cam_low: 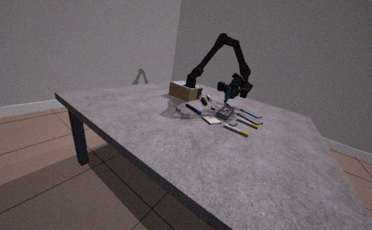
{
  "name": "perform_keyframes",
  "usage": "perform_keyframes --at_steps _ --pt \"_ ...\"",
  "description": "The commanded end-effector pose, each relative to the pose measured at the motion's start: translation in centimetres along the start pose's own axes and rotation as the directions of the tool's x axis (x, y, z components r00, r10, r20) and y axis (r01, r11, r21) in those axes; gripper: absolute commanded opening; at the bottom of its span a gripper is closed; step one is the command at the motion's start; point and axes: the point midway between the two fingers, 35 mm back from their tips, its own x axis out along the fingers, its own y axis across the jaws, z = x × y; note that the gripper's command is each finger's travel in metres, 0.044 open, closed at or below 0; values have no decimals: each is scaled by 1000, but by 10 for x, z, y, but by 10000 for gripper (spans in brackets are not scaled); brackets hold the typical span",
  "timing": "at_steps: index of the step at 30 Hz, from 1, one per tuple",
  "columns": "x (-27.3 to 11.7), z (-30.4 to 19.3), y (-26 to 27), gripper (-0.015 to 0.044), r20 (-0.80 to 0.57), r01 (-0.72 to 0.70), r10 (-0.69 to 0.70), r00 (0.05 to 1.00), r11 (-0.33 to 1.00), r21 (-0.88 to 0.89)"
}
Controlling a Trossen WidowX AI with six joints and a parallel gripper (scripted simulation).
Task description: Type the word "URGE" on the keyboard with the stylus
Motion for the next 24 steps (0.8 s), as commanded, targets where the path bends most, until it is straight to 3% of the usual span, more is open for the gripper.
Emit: perform_keyframes --at_steps 1,10,13,24 --pt "4 -2 2 0 -6 6 -6 1000 1000 -6" --pt "14 15 2 0 -6 6 -6 1000 1000 -7" --pt "15 16 3 79 -6 6 -6 1000 1000 -7" --pt "18 22 3 81 -6 6 -6 1000 1000 -7"
